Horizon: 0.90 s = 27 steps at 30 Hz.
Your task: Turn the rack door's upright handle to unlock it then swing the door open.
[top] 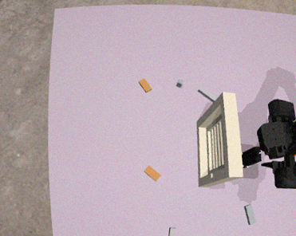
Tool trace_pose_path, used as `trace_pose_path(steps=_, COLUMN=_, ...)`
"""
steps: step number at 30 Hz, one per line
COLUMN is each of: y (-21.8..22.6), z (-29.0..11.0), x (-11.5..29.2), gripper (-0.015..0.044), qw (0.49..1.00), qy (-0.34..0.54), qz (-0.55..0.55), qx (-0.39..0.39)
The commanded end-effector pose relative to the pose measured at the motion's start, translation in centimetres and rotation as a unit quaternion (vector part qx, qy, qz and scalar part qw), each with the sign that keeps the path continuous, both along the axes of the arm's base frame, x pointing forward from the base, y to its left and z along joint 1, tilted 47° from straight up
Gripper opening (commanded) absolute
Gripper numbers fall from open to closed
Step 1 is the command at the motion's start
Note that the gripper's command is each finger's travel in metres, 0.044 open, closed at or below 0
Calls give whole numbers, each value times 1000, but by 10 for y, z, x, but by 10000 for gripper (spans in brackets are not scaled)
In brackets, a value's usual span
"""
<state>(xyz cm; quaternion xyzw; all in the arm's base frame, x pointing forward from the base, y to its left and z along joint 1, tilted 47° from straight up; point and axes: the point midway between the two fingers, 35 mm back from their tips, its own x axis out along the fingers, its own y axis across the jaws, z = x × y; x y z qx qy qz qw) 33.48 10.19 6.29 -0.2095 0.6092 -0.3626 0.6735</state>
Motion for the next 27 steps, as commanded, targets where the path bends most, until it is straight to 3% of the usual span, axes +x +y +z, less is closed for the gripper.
trace_pose_path(steps=1, y=-6, z=-5, x=0, gripper=289, qw=1000, qy=8, qz=-2, qx=0)
trace_pose_path(steps=27, y=-37, z=-34, x=-3, gripper=289, qw=999, qy=43, qz=-23, qx=12)
